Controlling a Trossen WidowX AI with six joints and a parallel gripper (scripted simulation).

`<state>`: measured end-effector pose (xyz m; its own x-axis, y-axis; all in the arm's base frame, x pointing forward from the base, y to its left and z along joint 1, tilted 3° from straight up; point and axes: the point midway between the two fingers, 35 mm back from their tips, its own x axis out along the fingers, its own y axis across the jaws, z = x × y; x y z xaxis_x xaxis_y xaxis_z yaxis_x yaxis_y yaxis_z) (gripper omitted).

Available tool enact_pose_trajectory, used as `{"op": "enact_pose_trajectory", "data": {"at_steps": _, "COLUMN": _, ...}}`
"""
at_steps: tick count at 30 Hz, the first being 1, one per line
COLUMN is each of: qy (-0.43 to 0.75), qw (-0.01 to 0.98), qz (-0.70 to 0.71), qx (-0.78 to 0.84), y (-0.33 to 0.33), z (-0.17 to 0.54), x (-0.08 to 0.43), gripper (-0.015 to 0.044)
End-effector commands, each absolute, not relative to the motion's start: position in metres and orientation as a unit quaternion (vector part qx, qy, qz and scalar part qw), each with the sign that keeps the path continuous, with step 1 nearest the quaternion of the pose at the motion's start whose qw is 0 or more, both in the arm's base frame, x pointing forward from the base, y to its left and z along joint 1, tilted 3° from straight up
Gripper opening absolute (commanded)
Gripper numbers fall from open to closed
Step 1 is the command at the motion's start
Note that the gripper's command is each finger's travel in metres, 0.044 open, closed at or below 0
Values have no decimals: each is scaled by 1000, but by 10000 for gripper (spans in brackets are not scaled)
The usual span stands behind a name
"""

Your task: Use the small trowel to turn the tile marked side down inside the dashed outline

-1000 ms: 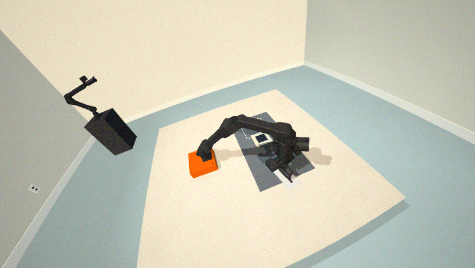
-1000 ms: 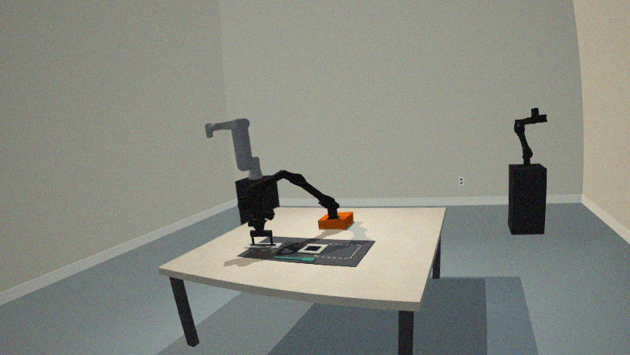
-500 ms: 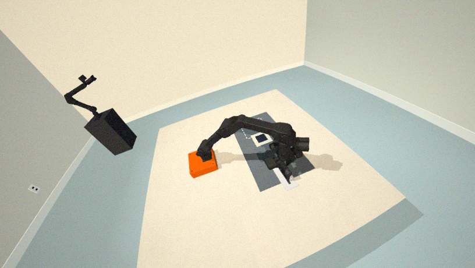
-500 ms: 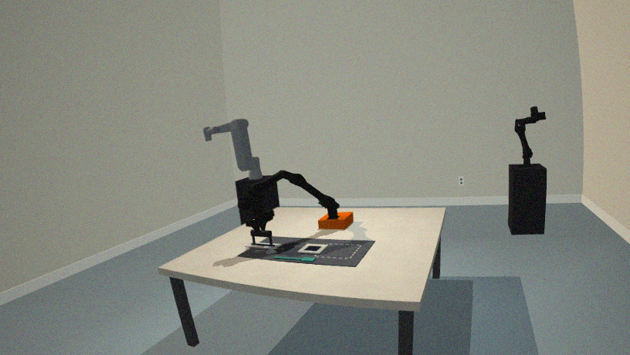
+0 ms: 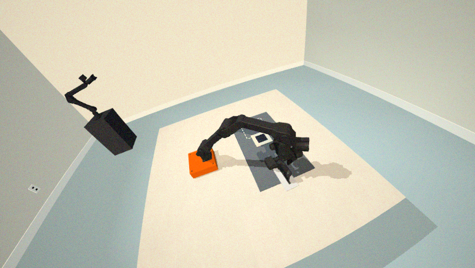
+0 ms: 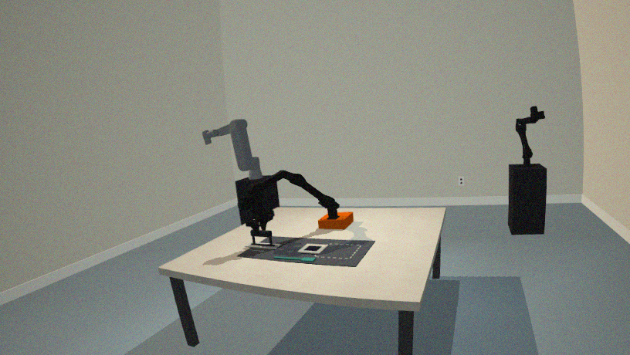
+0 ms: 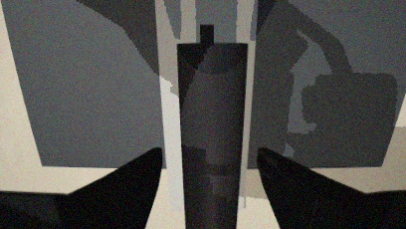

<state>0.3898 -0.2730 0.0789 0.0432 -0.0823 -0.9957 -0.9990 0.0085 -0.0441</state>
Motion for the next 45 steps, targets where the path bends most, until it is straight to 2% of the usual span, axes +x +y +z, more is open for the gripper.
{"op": "enact_pose_trajectory", "data": {"at_steps": 1, "qy": 512, "qw": 494, "qz": 465, "qx": -527, "y": -273, "z": 79, "x": 390, "gripper": 270}}
{"op": "enact_pose_trajectory", "data": {"at_steps": 4, "qy": 513, "qw": 494, "qz": 464, "qx": -527, "y": -273, "z": 81, "x": 390, "gripper": 270}}
{"op": "enact_pose_trajectory", "data": {"at_steps": 8, "qy": 512, "qw": 494, "qz": 465, "qx": -527, "y": -268, "z": 121, "x": 385, "gripper": 270}}
{"op": "enact_pose_trajectory", "data": {"at_steps": 15, "qy": 512, "qw": 494, "qz": 465, "qx": -527, "y": -267, "z": 123, "x": 385, "gripper": 270}}
{"op": "enact_pose_trajectory", "data": {"at_steps": 16, "qy": 511, "qw": 494, "qz": 461, "qx": -532, "y": -269, "z": 125, "x": 386, "gripper": 296}}
{"op": "enact_pose_trajectory", "data": {"at_steps": 22, "qy": 515, "qw": 503, "qz": 453, "qx": -527, "y": -268, "z": 134, "x": 386, "gripper": 300}}
{"op": "enact_pose_trajectory", "data": {"at_steps": 45, "qy": 567, "qw": 721, "qz": 217, "qx": -335, "y": -281, "z": 122, "x": 391, "gripper": 300}}
